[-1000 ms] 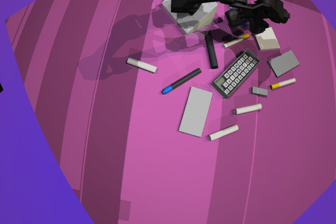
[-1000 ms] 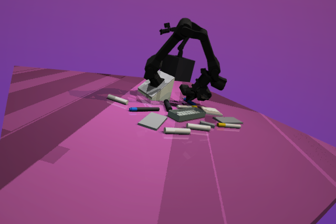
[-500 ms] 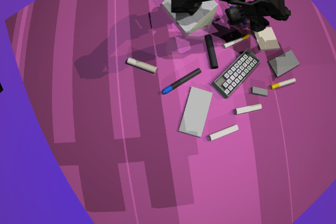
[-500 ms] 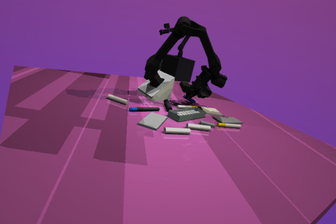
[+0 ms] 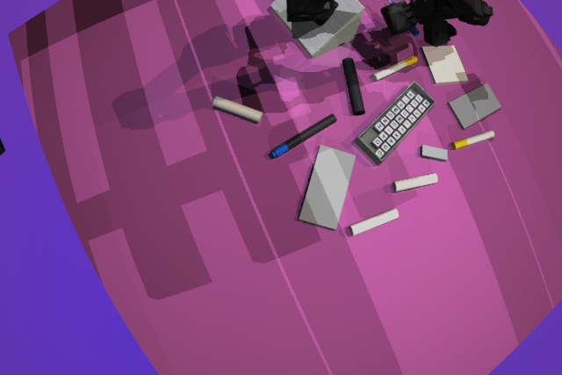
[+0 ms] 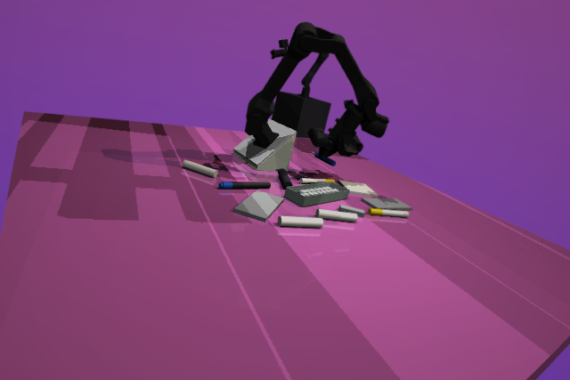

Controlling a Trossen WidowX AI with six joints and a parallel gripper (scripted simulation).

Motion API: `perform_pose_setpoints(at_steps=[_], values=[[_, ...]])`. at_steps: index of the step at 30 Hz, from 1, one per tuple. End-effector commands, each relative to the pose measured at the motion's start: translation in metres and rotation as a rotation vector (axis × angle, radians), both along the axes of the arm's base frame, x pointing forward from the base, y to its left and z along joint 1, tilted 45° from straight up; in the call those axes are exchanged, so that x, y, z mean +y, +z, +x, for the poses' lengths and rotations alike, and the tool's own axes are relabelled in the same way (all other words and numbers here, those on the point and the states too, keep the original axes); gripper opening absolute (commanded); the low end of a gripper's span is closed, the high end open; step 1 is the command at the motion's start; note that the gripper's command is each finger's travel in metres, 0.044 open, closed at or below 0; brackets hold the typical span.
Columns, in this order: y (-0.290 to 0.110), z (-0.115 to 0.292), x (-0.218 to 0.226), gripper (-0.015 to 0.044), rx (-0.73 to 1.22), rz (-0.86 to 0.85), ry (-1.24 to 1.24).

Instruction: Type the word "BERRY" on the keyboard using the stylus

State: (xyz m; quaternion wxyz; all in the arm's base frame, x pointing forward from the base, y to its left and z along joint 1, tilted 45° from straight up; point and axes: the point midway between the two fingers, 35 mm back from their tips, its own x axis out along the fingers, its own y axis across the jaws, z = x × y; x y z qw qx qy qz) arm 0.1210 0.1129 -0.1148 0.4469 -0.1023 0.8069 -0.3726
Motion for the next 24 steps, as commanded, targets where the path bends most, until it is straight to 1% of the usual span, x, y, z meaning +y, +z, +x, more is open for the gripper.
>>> perform_pose_setpoints(at_steps=[1,13,24], values=[[0.002,0.004,-0.001,0.0,-0.012,0.055,0.033],[0.015,0.028,-0.003,0.0,-0.1,0.307,0.215],[0.03,0.048,-0.007,0.0,-0.205,0.483,0.411]])
